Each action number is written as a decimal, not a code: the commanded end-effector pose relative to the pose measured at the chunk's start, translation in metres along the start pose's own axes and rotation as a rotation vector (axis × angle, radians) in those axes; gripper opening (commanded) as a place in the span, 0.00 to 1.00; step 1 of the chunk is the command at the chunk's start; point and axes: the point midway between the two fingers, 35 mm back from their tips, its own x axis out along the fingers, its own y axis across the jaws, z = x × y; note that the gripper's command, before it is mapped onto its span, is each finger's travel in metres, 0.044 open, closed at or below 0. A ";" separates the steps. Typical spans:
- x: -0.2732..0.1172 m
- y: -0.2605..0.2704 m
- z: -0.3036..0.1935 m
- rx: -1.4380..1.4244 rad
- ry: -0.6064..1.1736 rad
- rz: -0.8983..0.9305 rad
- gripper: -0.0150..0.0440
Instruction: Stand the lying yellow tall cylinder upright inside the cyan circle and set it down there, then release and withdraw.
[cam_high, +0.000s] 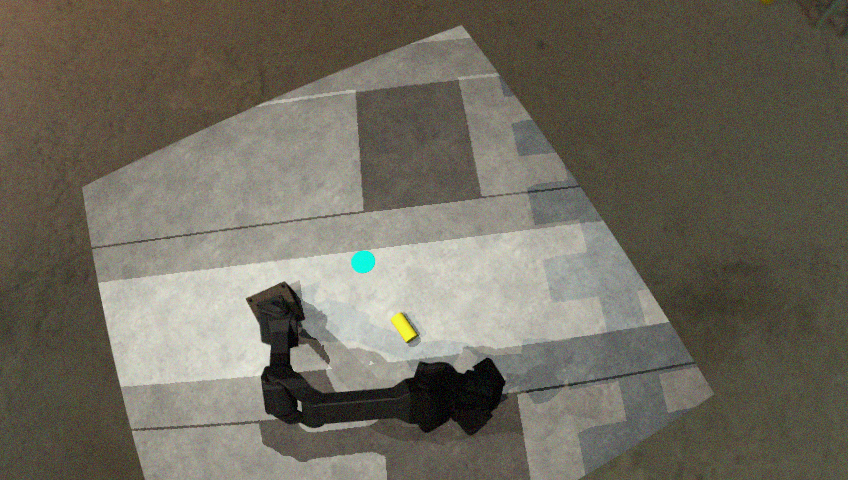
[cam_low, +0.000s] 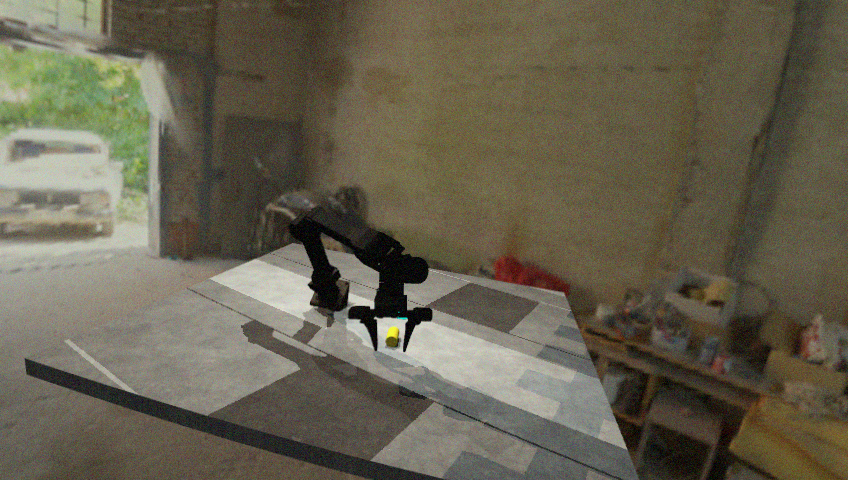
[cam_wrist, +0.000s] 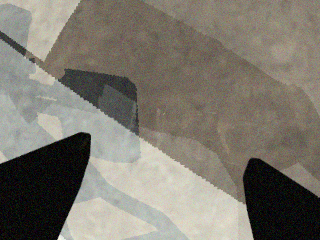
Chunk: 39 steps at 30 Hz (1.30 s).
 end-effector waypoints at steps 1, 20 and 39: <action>-0.010 0.011 -0.042 -0.015 0.091 0.004 0.78; -0.093 -0.011 -0.181 -0.100 0.311 -0.139 0.78; 0.008 -0.030 -0.214 -0.100 0.305 -0.142 0.69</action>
